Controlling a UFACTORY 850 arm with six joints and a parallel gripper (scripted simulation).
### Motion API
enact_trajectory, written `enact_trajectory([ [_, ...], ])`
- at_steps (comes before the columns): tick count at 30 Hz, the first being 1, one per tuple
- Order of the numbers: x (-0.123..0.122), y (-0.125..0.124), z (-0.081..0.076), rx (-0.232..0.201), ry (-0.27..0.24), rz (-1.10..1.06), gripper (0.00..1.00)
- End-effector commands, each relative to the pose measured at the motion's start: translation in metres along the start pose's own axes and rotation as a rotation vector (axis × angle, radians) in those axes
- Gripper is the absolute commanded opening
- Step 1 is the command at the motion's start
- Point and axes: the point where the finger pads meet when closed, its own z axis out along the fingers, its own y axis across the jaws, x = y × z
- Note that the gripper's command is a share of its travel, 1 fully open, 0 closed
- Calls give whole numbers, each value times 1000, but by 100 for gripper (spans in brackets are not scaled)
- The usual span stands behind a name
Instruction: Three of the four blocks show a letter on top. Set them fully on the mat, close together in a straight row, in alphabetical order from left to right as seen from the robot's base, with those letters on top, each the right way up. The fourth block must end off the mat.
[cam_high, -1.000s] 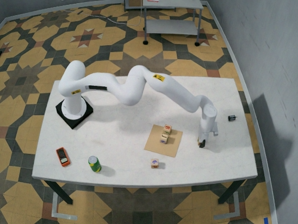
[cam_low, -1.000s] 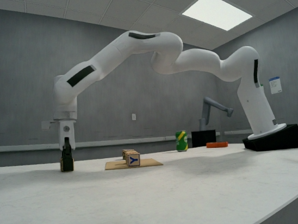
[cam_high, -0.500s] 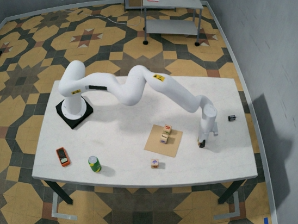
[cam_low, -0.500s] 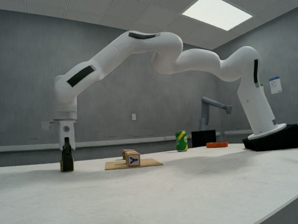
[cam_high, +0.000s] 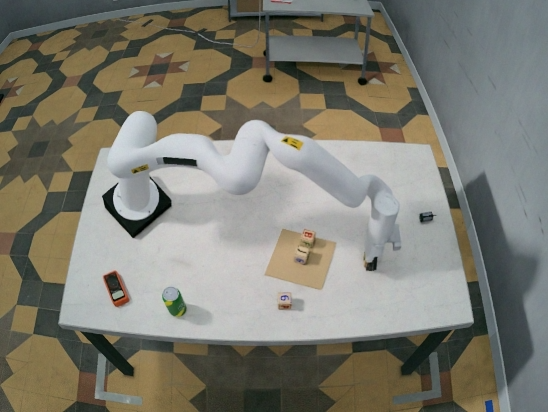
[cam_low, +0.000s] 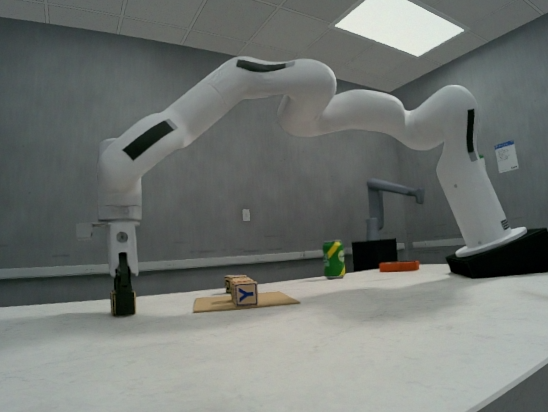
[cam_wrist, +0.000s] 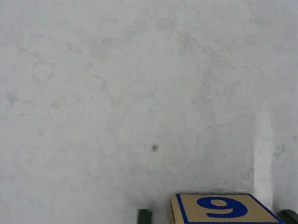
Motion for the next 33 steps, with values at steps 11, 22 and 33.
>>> enact_trajectory([
  [11, 1, 0, -2, 0, 3, 0, 65],
  [22, 1, 0, -2, 0, 3, 0, 44],
  [33, 1, 0, -2, 0, 3, 0, 44],
])
